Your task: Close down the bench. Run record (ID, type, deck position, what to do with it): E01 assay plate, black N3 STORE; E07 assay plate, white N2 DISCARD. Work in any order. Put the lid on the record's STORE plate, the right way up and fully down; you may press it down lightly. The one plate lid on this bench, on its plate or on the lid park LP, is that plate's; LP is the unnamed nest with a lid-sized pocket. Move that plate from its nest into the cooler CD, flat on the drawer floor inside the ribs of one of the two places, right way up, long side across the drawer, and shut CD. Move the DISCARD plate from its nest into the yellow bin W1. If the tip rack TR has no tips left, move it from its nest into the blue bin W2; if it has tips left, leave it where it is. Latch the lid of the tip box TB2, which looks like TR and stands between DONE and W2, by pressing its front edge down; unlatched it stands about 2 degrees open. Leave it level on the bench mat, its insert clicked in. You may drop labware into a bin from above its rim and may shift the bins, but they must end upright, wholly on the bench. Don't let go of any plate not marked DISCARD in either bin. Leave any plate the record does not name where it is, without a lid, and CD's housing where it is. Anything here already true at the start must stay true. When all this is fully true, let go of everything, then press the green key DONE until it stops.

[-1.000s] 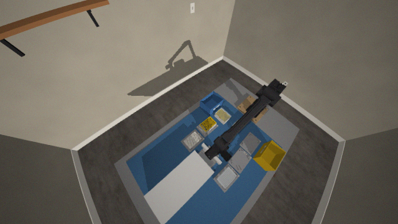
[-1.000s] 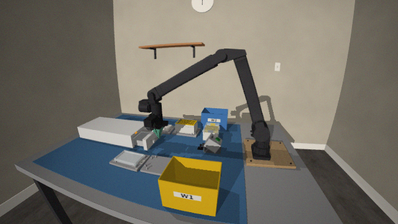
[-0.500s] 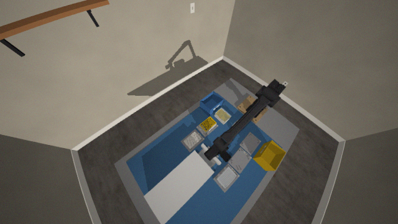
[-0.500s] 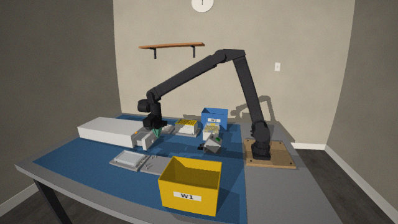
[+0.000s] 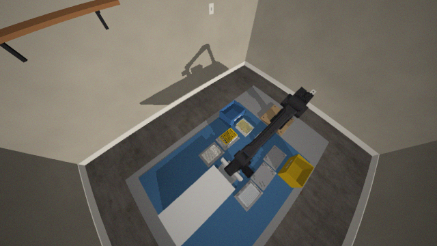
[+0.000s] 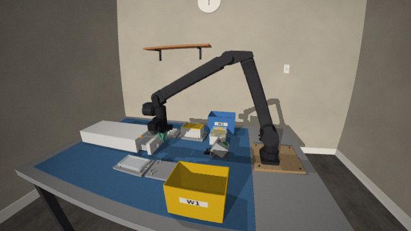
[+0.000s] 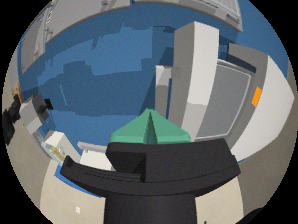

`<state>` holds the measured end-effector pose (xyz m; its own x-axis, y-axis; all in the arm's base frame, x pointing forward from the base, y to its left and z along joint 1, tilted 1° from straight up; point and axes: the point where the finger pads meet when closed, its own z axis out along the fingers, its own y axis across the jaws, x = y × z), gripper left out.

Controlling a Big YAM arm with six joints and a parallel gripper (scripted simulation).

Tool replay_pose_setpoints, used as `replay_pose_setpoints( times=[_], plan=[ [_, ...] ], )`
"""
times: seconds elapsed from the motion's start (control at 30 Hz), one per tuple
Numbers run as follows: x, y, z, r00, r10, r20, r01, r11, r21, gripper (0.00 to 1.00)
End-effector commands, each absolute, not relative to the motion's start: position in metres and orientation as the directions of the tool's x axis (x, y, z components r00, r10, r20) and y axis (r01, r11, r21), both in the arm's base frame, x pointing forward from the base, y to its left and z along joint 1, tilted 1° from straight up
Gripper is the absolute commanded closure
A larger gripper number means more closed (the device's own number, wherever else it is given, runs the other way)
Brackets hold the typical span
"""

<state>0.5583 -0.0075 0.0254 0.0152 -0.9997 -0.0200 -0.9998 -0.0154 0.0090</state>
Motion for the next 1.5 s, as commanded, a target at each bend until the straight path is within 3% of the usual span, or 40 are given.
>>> replay_pose_setpoints(
  times=[0.0,1.47],
  plan=[
    [0.587,-0.004,0.04,0.009,-1.0,-0.018,-0.999,-0.008,-0.054,1.0],
    [0.623,-0.003,0.041,0.009,-1.0,-0.018,-0.998,-0.008,-0.056,1.0]
  ],
)
